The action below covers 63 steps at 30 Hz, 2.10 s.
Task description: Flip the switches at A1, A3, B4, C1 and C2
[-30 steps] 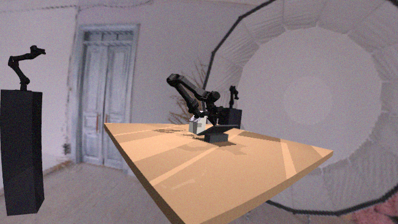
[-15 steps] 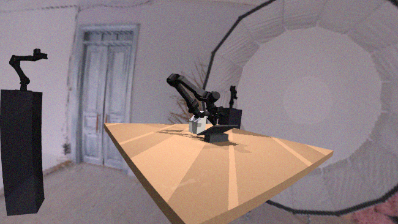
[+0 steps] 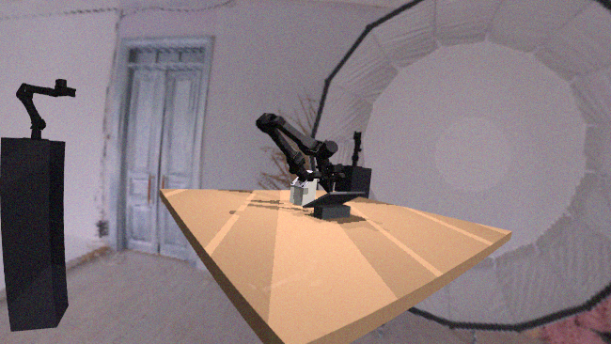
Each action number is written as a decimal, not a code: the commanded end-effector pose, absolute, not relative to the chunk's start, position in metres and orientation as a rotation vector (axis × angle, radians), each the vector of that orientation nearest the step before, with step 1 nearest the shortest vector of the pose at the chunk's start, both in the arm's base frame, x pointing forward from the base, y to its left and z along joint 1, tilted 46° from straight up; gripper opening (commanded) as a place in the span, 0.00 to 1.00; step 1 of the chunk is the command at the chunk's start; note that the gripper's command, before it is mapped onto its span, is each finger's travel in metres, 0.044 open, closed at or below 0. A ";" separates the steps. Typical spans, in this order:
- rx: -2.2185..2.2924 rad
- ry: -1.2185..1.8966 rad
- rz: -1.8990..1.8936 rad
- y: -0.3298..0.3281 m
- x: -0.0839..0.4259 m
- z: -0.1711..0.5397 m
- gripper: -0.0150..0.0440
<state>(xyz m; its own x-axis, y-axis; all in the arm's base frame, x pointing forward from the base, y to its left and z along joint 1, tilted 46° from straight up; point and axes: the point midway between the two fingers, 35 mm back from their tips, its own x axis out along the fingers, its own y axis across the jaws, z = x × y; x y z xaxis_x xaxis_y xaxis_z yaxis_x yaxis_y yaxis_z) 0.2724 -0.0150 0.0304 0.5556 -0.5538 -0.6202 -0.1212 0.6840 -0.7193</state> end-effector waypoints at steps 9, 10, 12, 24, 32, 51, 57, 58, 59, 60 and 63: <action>-0.804 0.970 -0.282 -0.015 0.274 0.029 0.25; -0.804 0.970 -0.282 -0.015 0.274 0.029 0.25; -0.804 0.970 -0.282 -0.015 0.274 0.029 0.25; -0.804 0.970 -0.282 -0.016 0.275 0.028 0.25; -0.801 0.959 -0.274 0.010 0.249 0.054 0.25; -0.801 0.950 -0.266 0.060 0.192 -0.011 0.25; -0.800 0.960 -0.269 0.054 0.200 -0.019 0.25; -0.799 0.966 -0.272 0.049 0.206 -0.025 0.25; -0.800 0.970 -0.275 0.045 0.210 -0.029 0.25; -0.800 0.972 -0.278 0.042 0.213 -0.031 0.25; -0.800 0.973 -0.278 0.042 0.214 -0.032 0.25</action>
<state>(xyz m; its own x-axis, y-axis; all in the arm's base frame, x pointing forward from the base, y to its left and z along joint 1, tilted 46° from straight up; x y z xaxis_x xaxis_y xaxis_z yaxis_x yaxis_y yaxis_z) 0.2111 0.0444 -0.0293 0.5524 -0.5448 -0.6309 -0.1260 0.6936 -0.7092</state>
